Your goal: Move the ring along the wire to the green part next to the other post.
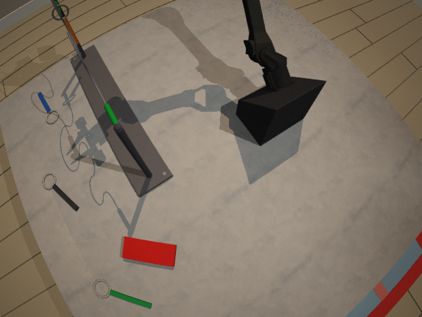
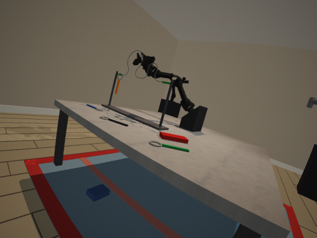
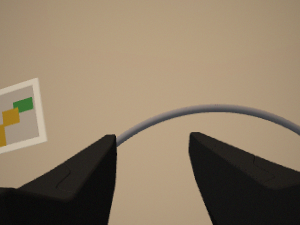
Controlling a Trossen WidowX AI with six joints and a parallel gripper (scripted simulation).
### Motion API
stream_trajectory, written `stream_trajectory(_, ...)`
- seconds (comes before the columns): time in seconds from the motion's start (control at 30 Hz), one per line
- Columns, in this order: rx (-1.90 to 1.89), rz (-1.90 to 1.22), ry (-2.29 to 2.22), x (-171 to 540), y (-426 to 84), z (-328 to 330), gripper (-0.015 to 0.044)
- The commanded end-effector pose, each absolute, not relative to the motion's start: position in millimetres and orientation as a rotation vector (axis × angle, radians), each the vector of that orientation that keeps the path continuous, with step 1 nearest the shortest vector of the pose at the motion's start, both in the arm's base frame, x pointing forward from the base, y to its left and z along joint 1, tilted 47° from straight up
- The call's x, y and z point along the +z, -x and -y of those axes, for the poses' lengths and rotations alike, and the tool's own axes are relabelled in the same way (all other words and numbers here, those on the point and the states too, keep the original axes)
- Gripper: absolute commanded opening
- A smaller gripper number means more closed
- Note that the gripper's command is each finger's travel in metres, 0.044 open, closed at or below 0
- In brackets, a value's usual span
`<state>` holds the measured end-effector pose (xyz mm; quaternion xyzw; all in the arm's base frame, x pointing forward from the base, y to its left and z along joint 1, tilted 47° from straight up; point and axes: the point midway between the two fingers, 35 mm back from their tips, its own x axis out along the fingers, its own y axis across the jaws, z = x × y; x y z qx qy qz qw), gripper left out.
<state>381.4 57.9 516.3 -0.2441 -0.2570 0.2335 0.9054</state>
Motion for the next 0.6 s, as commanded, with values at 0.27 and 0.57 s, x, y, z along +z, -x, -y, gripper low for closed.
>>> stream_trajectory(0.27,0.262,0.374,0.709,498,-395,67,0.0160)
stream_trajectory(0.57,0.227,0.238,0.798,455,-406,158,0.0160)
